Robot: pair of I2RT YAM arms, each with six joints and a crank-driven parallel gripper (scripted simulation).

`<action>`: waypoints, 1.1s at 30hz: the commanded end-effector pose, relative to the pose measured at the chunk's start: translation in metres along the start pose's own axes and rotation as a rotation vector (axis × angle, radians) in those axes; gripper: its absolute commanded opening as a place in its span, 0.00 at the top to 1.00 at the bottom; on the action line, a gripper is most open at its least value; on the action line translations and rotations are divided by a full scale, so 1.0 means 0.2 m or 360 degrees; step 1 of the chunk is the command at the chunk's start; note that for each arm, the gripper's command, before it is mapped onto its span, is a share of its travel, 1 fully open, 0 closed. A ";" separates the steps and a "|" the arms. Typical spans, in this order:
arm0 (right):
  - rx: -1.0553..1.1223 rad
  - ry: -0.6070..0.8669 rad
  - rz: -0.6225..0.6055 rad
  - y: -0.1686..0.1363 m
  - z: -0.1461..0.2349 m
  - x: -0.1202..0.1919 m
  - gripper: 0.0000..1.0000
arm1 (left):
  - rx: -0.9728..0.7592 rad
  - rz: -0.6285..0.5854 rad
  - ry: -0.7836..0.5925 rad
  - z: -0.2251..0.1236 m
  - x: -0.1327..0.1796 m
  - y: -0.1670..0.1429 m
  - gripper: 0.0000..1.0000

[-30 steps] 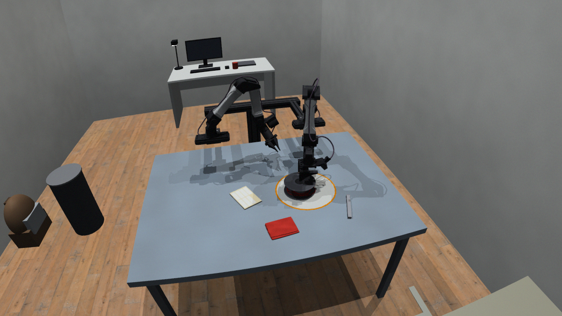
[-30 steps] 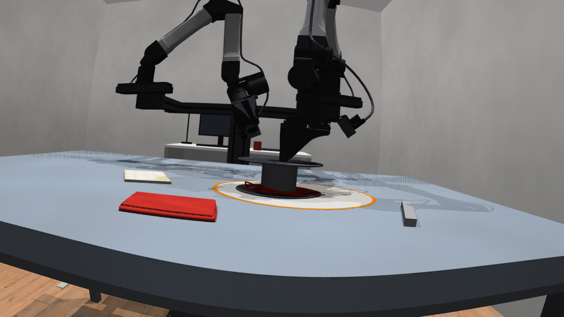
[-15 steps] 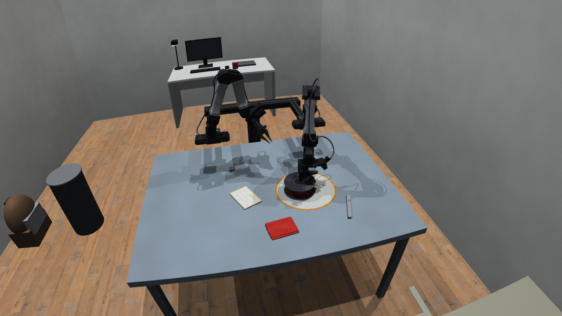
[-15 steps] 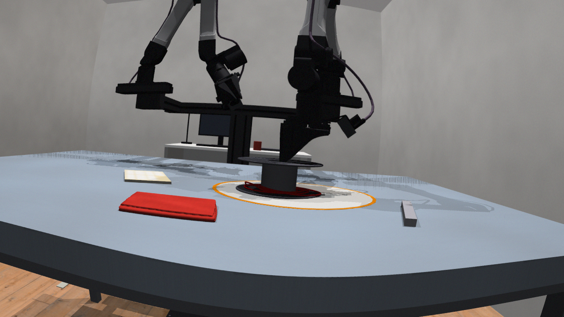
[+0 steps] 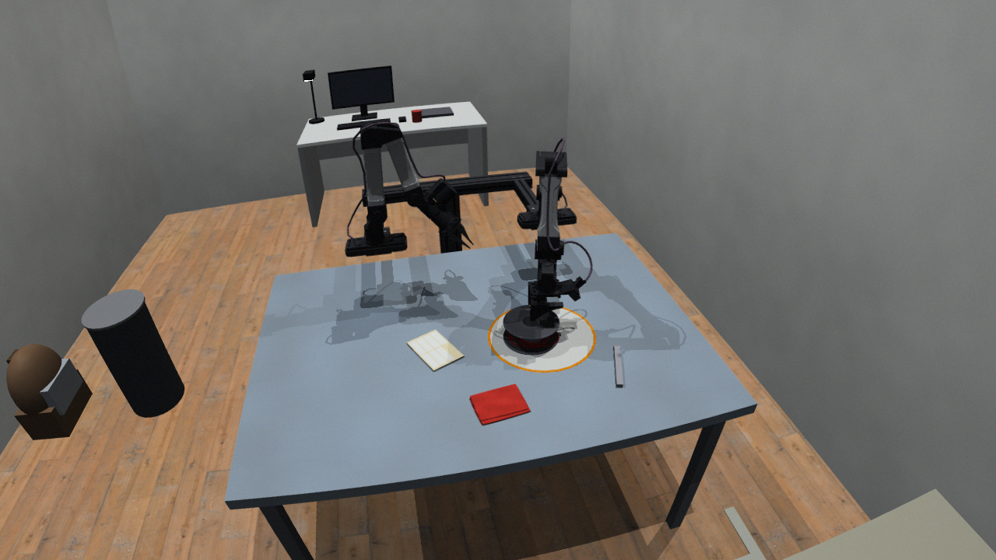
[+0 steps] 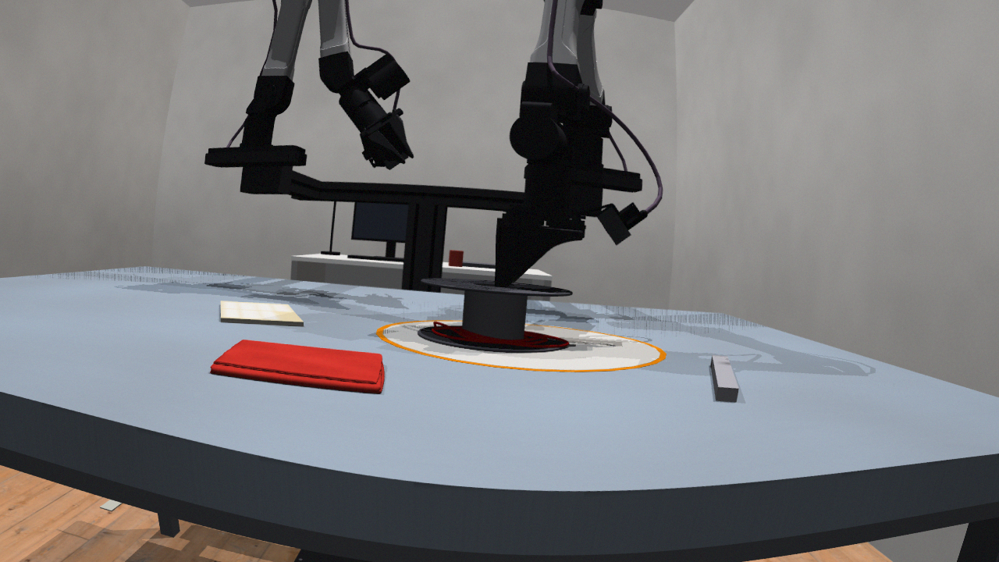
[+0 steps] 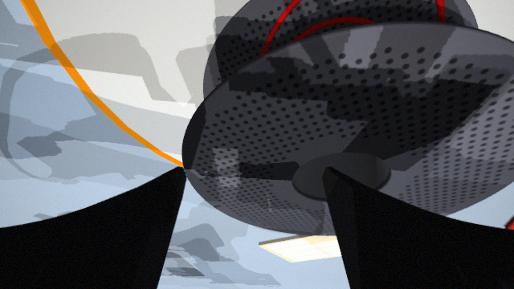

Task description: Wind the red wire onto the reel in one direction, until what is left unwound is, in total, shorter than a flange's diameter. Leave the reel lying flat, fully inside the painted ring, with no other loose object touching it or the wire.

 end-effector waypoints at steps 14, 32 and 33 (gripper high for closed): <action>0.0002 -0.0045 -0.0112 -0.02 -0.02 0.00 0.85 | -0.0003 -0.0025 -0.0075 -0.04 0.04 -0.01 0.07; 0.0002 -0.0045 -0.0112 -0.03 -0.04 -0.01 0.85 | -0.0276 -0.0032 -0.0072 -0.11 0.03 0.00 0.07; 0.0002 -0.0045 -0.0112 -0.03 -0.04 -0.01 0.85 | -0.0380 -0.0034 -0.0071 -0.10 0.07 0.00 0.07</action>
Point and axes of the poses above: on each arm, the point where the finger pads meet when closed, its own x axis back along the fingers, its own z axis across the jaws, y = z × x, the point moved 7 cm from there along x, back along the fingers, and after that the axes turned 12 degrees about -x, right-handed, at the moved point
